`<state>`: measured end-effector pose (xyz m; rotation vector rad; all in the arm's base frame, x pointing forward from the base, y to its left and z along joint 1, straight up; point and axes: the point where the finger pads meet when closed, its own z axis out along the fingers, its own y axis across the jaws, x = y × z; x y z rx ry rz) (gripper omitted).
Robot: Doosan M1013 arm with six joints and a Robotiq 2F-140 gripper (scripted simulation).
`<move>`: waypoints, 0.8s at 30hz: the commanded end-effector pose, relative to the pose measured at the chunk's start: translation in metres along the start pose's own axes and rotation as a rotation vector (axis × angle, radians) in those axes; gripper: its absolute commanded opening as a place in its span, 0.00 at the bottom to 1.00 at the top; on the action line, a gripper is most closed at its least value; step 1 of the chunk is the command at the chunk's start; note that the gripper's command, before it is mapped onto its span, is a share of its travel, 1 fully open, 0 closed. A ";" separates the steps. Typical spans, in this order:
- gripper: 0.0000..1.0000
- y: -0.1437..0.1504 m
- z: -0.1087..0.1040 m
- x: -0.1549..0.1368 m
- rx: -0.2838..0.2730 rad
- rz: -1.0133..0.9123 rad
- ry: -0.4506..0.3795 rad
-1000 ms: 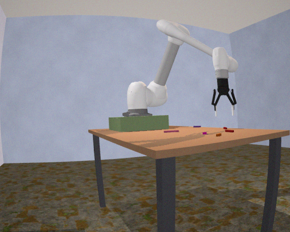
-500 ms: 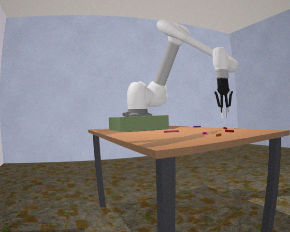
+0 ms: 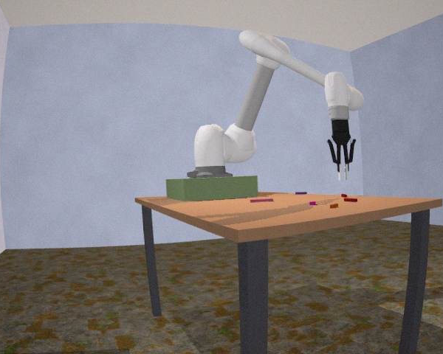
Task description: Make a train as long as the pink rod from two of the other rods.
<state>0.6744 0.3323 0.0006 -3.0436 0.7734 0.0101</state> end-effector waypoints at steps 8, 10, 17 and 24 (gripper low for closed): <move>0.23 0.000 0.000 0.000 0.000 0.000 0.008; 0.23 0.000 0.001 0.000 0.000 0.000 0.008; 0.23 0.000 0.006 0.000 0.000 0.001 0.008; 0.23 0.000 0.012 0.000 0.000 0.001 0.008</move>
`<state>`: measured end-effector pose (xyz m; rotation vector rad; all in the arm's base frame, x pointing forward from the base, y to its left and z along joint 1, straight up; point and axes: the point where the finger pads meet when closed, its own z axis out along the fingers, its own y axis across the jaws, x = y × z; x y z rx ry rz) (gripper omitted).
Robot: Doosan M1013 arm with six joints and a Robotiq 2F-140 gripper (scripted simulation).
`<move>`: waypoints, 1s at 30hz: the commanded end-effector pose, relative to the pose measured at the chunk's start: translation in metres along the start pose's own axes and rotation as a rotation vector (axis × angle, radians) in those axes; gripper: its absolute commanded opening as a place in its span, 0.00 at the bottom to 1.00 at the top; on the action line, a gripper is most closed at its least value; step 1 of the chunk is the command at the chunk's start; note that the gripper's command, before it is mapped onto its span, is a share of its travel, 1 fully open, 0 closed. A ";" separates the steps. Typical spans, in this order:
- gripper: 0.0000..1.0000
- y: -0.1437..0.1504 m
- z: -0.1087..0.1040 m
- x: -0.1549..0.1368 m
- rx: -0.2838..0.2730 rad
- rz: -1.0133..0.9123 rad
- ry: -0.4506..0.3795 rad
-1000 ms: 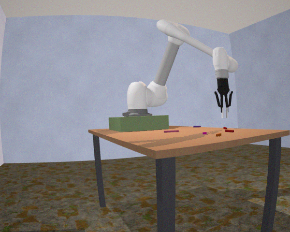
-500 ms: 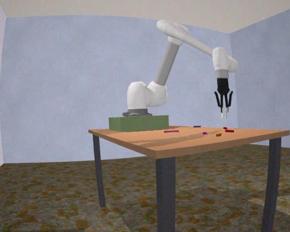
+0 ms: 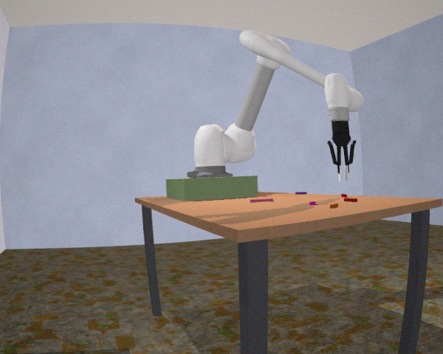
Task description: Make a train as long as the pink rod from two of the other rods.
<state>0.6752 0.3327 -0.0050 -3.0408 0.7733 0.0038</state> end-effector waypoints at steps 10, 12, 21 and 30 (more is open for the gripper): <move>0.23 0.000 0.022 0.000 -0.004 0.000 0.005; 0.23 0.000 0.022 0.000 -0.004 0.000 0.005; 0.23 0.000 0.035 0.000 -0.004 0.000 0.005; 0.23 0.000 0.042 0.000 -0.004 0.000 0.005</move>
